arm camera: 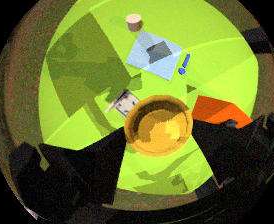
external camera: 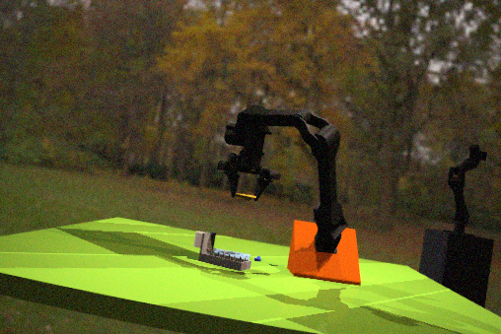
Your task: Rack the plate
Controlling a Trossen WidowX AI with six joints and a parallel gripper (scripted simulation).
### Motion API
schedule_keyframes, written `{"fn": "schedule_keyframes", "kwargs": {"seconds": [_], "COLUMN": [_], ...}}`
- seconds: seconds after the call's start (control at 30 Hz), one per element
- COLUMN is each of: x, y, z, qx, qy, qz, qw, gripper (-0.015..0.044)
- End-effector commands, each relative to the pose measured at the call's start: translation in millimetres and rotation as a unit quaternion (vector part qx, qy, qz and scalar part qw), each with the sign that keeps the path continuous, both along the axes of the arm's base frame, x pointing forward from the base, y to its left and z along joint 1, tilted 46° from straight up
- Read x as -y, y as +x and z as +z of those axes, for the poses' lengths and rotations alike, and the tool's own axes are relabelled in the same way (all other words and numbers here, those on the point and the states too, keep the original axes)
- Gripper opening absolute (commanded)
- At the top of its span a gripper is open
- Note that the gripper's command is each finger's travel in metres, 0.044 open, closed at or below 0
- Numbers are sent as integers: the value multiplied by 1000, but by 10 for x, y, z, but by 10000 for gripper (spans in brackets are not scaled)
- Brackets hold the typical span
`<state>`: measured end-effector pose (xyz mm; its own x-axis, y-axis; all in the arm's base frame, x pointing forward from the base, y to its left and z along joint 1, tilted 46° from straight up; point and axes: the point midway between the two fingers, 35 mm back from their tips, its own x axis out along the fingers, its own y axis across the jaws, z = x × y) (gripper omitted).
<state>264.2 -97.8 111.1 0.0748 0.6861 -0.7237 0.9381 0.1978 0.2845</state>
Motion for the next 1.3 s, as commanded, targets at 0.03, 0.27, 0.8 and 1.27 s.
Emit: {"fn": "schedule_keyframes", "kwargs": {"seconds": [0.03,0.27,0.8,1.27], "x": [-143,-357,-755,-876], "y": [-74,-205,-506,-608], "z": [130,281,495,150], "qx": [-51,-132,-281,-261], "qy": [7,17,38,-86], "qz": [-60,-147,-307,-246], "qw": [997,980,908,929], "gripper": [0,0,0,0]}}
